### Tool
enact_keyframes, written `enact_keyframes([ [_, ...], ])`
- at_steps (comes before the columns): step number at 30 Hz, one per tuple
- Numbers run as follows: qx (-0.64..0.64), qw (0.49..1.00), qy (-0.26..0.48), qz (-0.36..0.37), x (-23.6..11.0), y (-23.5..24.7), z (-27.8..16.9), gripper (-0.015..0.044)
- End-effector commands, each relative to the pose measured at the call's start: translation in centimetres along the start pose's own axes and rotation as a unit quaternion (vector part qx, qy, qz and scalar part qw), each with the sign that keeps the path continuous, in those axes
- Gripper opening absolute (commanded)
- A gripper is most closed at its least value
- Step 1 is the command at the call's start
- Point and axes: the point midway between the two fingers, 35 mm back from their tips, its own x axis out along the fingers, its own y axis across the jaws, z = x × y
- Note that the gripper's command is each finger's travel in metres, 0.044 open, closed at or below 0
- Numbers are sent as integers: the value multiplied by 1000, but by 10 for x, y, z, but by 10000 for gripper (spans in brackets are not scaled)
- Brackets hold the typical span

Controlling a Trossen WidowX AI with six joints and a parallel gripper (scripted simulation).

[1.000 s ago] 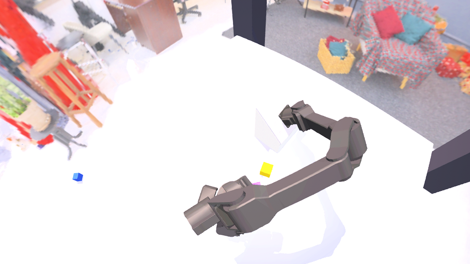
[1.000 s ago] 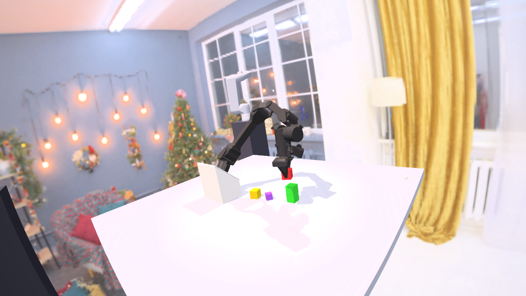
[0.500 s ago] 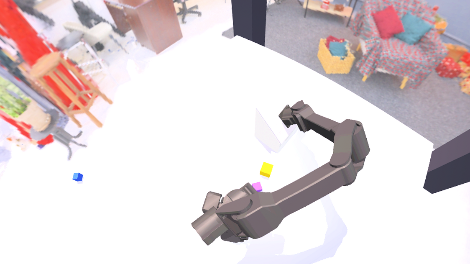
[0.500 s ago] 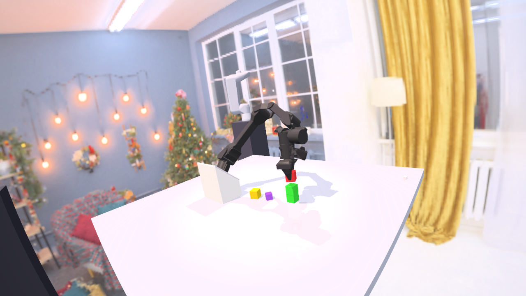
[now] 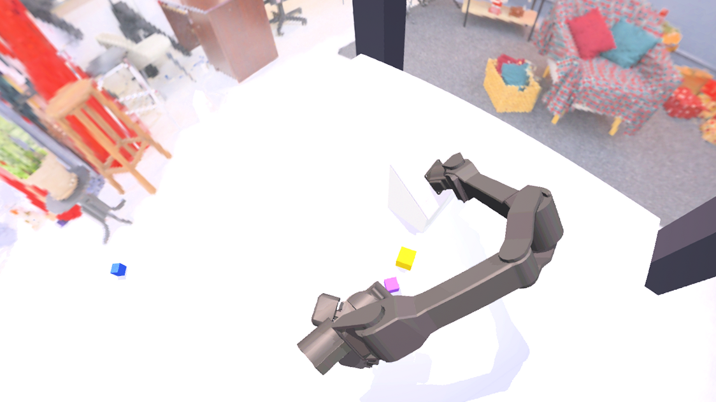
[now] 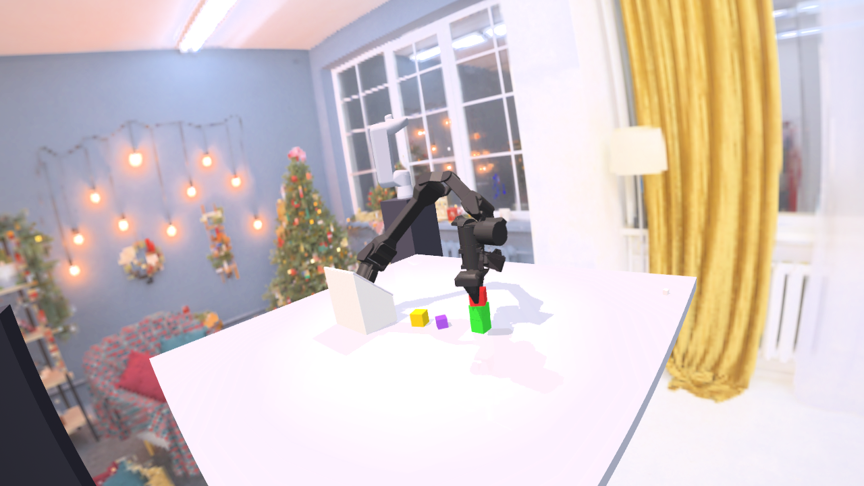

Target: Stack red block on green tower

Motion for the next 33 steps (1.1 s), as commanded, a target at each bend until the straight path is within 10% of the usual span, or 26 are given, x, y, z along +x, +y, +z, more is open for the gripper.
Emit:
enact_keyframes([
  [1,2,1000,-1,2,1,0,0,0],
  [24,2,1000,-1,2,-3,0,0,0],
  [33,1,1000,1,1,1,0,-1,236],
])
